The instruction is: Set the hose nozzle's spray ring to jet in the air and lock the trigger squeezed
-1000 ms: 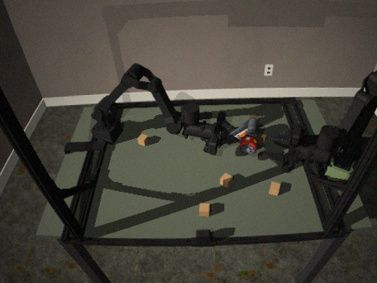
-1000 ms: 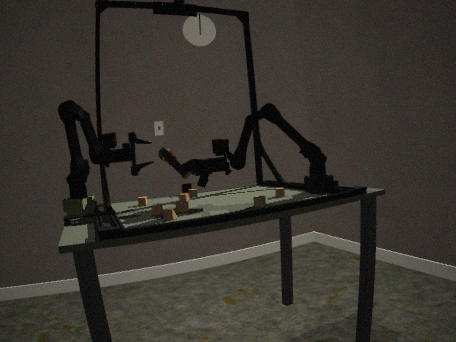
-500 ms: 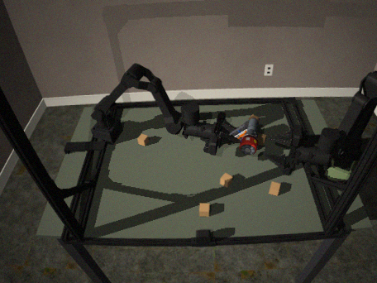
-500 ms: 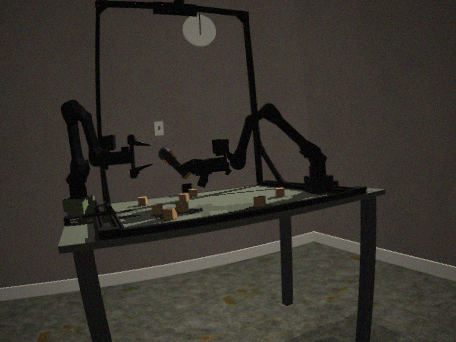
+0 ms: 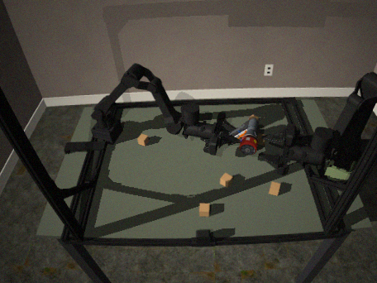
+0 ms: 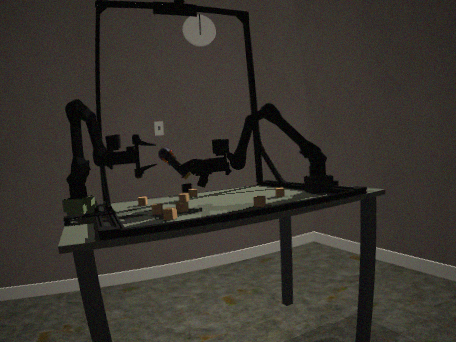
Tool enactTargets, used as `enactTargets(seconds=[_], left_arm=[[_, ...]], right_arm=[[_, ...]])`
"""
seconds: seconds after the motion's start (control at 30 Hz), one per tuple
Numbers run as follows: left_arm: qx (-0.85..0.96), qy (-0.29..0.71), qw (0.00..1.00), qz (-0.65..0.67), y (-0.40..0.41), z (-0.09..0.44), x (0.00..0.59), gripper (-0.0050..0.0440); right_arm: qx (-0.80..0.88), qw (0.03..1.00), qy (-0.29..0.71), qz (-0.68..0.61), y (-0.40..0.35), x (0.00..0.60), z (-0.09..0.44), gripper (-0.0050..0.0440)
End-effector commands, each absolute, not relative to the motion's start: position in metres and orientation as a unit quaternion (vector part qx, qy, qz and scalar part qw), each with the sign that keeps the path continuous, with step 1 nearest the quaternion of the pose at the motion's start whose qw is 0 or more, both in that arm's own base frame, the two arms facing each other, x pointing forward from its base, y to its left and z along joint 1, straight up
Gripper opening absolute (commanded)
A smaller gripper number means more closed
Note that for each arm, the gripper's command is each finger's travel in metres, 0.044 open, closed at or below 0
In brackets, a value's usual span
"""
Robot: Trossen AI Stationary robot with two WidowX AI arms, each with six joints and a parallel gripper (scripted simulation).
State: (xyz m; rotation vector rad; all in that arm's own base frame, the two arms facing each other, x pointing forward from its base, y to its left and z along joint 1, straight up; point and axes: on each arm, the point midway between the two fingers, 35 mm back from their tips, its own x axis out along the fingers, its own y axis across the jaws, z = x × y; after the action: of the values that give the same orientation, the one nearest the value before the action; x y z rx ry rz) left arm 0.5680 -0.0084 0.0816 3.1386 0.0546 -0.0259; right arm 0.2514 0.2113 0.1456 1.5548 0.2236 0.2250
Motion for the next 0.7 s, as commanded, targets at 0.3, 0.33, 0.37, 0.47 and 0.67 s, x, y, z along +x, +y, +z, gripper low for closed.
enactTargets(seconds=[0.3, 0.33, 0.37, 0.47, 0.67], left_arm=[[1.000, 0.020, 0.000, 0.000, -0.008, 0.086, 0.568, 0.0000], [1.000, 0.020, 0.000, 0.000, -0.008, 0.086, 0.568, 0.0000], [1.000, 0.020, 0.000, 0.000, -0.008, 0.086, 0.568, 0.0000], [1.000, 0.020, 0.000, 0.000, -0.008, 0.086, 0.568, 0.0000], [1.000, 0.020, 0.000, 0.000, -0.008, 0.086, 0.568, 0.0000]], right_arm=[[0.700, 0.700, 0.102, 0.102, 0.219, 0.269, 0.145, 0.0400], [0.700, 0.700, 0.102, 0.102, 0.219, 0.271, 0.145, 0.0400], [0.700, 0.700, 0.102, 0.102, 0.220, 0.272, 0.145, 0.0400], [0.700, 0.700, 0.102, 0.102, 0.221, 0.277, 0.145, 0.0400], [0.700, 0.700, 0.102, 0.102, 0.223, 0.283, 0.145, 0.0400]])
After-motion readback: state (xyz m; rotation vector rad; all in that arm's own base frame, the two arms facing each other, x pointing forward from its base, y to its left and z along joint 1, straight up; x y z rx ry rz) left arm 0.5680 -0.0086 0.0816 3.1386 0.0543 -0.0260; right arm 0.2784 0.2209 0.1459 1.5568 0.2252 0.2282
